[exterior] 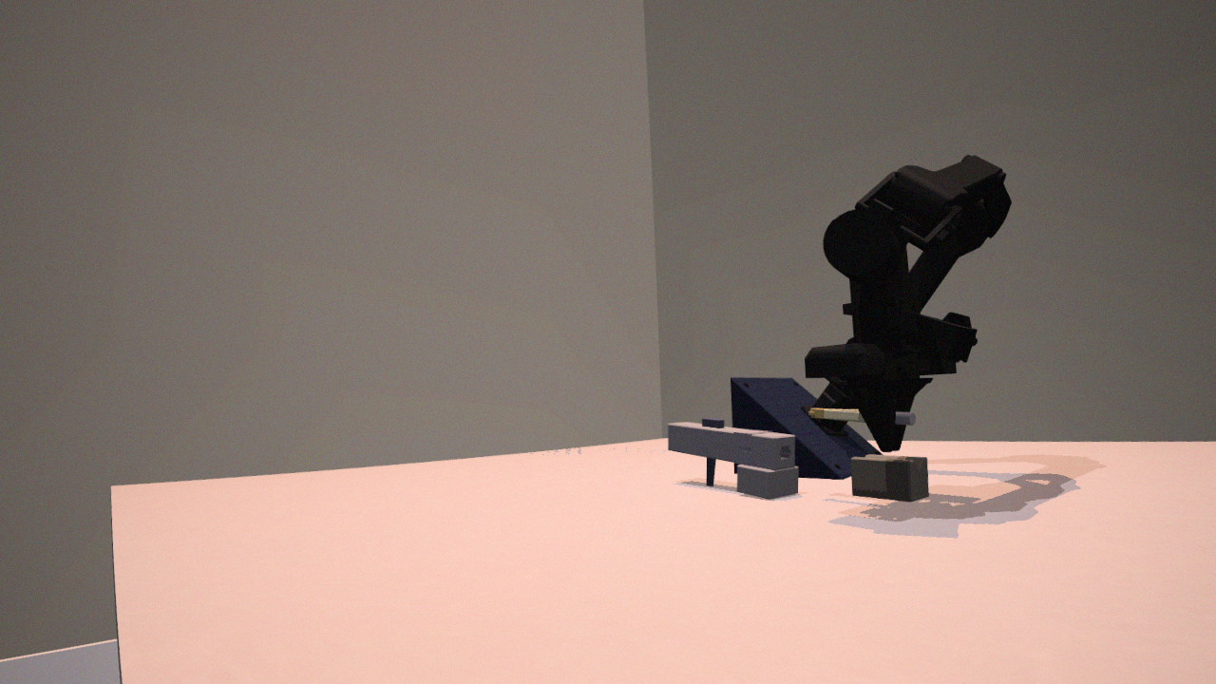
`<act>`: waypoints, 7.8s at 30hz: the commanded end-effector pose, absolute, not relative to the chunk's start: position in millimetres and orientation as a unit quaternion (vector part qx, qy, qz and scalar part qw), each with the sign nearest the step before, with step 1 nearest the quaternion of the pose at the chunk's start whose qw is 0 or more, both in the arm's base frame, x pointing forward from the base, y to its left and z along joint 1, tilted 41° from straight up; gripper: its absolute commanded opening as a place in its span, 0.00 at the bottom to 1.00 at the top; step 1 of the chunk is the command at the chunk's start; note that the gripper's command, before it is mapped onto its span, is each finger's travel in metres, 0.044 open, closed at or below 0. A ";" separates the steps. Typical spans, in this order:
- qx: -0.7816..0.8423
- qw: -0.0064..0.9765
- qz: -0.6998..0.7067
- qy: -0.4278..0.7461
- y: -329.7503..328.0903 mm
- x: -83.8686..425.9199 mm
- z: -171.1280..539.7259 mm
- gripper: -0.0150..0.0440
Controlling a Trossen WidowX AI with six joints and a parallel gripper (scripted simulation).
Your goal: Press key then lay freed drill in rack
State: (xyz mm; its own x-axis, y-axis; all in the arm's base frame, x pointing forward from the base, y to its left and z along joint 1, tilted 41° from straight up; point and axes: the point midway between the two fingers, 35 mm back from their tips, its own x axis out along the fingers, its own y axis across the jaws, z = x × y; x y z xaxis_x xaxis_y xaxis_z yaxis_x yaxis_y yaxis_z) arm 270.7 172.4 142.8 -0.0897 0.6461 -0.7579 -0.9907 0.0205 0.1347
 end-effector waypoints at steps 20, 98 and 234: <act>-0.247 0.627 0.653 0.346 181.4 233.6 157.6 0.25; -0.246 0.627 0.654 0.345 217.5 209.9 117.1 0.25; -0.246 0.627 0.654 0.345 215.6 209.7 116.8 0.25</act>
State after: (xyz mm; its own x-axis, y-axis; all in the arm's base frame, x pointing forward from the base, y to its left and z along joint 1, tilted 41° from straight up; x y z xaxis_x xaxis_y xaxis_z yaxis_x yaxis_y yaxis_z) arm 211.5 218.2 124.2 -0.0853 0.6638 -0.7430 -0.9909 0.0214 0.1328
